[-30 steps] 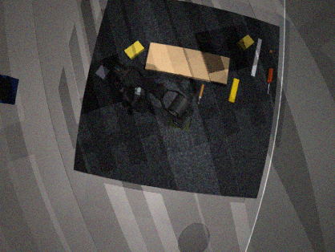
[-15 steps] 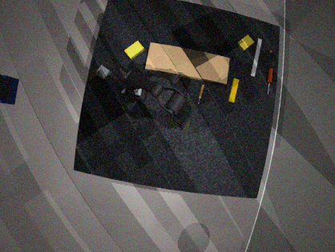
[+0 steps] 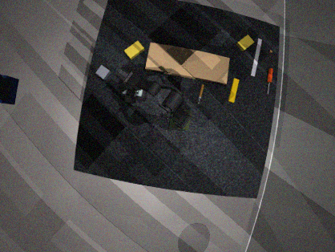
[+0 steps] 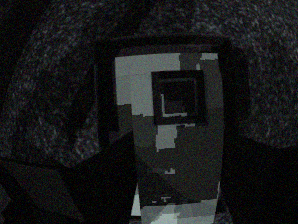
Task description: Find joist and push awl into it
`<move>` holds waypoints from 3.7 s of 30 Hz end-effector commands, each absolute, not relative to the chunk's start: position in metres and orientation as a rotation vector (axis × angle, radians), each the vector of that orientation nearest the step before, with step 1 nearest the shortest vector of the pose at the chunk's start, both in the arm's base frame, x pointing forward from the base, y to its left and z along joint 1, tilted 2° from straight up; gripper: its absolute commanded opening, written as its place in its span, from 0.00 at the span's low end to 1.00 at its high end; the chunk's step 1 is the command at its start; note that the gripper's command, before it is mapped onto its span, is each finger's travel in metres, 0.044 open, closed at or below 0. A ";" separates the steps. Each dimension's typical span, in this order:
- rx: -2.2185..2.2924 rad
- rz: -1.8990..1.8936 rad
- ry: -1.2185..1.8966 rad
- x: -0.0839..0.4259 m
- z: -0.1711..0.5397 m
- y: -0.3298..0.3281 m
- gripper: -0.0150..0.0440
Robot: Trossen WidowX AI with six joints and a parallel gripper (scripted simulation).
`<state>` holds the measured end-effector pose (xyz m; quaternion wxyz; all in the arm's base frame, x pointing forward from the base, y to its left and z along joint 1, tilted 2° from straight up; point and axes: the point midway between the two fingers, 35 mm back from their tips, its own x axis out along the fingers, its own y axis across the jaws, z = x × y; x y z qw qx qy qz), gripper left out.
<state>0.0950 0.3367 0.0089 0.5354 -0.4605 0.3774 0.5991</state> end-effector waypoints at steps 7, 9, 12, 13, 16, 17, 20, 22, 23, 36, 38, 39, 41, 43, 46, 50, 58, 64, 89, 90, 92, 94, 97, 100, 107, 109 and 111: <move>-1.099 1.426 0.894 0.096 -0.005 0.337 0.25; -1.099 1.426 0.894 0.096 -0.006 0.337 0.25; -1.098 1.426 0.903 0.095 -0.004 0.336 0.39; -1.098 1.426 0.903 0.095 -0.004 0.336 0.43; -1.098 1.426 0.903 0.095 -0.004 0.336 0.57; -1.098 1.426 0.903 0.095 -0.004 0.336 0.61; -1.098 1.426 0.903 0.095 -0.004 0.336 0.74; -1.098 1.426 0.903 0.095 -0.002 0.336 0.83; -1.098 1.426 0.903 0.095 0.003 0.337 0.88; -1.056 1.364 0.938 0.117 0.075 0.327 1.00; -1.002 1.275 0.999 0.147 0.072 0.310 1.00; -0.974 1.230 1.028 0.161 0.070 0.300 1.00; -0.916 1.141 1.085 0.187 0.066 0.278 1.00; -0.857 1.053 1.139 0.211 0.062 0.255 1.00; -0.764 0.912 1.219 0.241 0.056 0.215 1.00; -0.633 0.727 1.316 0.271 0.048 0.157 1.00; -0.345 0.364 1.478 0.291 0.033 0.034 1.00; -0.107 0.100 1.569 0.272 0.023 -0.052 1.00; -0.046 0.037 1.588 0.253 0.014 -0.074 1.00; -0.046 0.037 1.588 0.253 0.013 -0.074 1.00; -0.046 0.037 1.588 0.254 0.009 -0.074 1.00; -0.046 0.037 1.588 0.254 0.006 -0.074 1.00; -0.046 0.037 1.588 0.254 0.001 -0.075 1.00; -0.046 0.037 1.588 0.255 -0.004 -0.075 1.00; -0.046 0.037 1.589 0.255 -0.015 -0.075 1.00; -0.046 0.037 1.589 0.255 -0.018 -0.074 1.00; -0.046 0.037 1.589 0.255 -0.021 -0.074 1.00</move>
